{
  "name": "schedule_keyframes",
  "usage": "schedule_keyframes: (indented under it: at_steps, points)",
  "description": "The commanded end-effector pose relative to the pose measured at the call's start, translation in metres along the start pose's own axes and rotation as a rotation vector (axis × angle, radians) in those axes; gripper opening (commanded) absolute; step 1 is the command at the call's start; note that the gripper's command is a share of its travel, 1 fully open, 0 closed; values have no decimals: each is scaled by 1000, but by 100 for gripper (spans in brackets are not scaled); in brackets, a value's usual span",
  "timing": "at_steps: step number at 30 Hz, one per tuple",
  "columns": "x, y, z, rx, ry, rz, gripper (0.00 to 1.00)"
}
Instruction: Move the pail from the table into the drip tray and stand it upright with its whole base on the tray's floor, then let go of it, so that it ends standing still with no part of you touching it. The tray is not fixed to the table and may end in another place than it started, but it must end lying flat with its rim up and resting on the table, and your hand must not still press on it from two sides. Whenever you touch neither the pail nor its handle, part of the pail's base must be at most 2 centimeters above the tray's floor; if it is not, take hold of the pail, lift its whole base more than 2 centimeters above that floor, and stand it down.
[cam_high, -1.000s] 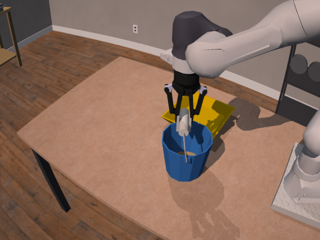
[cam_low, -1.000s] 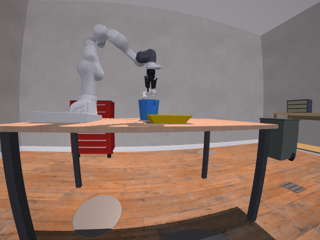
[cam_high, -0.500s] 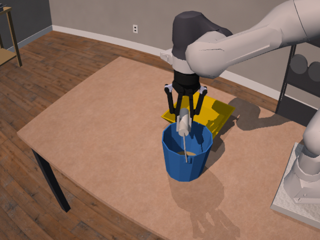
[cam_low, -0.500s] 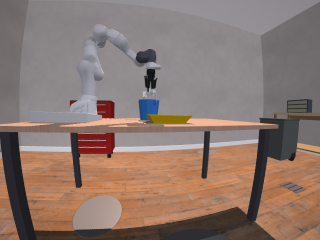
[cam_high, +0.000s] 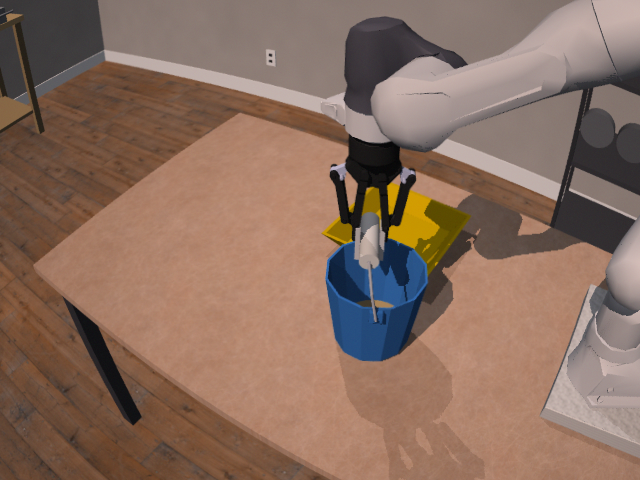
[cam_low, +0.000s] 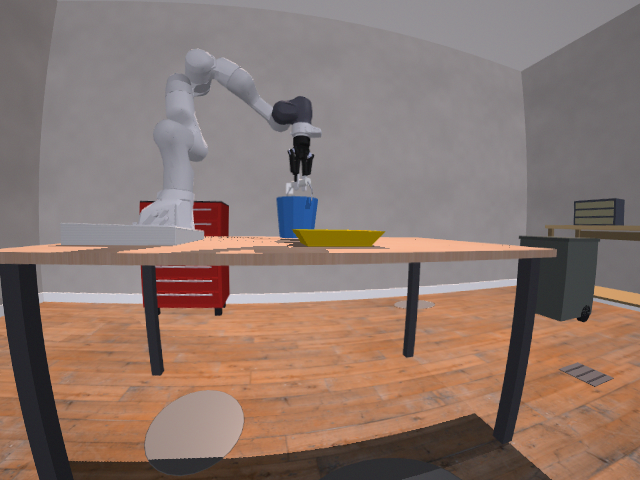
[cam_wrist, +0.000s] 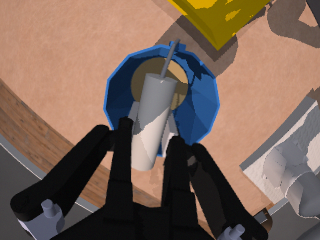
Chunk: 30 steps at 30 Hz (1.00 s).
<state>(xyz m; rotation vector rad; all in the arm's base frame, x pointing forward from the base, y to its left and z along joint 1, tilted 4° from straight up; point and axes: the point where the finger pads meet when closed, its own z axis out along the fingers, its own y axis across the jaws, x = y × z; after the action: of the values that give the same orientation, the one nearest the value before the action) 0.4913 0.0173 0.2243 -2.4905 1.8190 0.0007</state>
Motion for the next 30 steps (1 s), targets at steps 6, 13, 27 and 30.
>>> schedule_keyframes:
  at_steps: [6,13,27,30]
  points:
    - [1,-2,-19,7,3,3,0]
    - [1,-2,-28,7,3,3,0]
    - [1,-2,-54,7,3,3,0]
    - [1,-2,-56,7,3,3,0]
